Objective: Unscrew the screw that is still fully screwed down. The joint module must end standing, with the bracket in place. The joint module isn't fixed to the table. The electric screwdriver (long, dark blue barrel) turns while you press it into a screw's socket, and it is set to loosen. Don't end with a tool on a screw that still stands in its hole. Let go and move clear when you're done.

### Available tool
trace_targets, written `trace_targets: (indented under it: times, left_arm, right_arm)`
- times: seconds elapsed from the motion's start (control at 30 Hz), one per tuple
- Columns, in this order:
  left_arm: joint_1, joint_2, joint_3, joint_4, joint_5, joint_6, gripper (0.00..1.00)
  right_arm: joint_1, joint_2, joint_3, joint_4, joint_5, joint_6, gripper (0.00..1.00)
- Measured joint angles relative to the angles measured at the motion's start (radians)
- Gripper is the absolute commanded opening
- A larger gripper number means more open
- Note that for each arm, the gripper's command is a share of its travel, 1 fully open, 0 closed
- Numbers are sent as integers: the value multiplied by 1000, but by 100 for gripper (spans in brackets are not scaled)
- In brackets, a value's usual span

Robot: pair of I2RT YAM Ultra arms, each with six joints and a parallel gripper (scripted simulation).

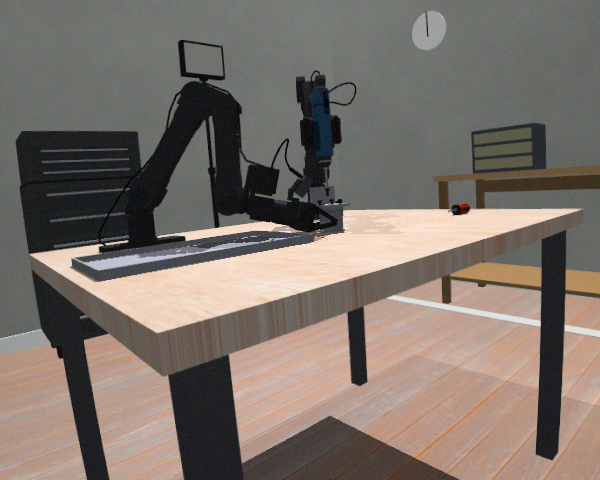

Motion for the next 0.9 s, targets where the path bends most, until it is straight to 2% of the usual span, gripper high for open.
trace_targets:
  times: [0.9]
  left_arm:
    - [5,-30,19,-76,3,0,42]
  right_arm:
    - [0,0,0,0,0,0,59]
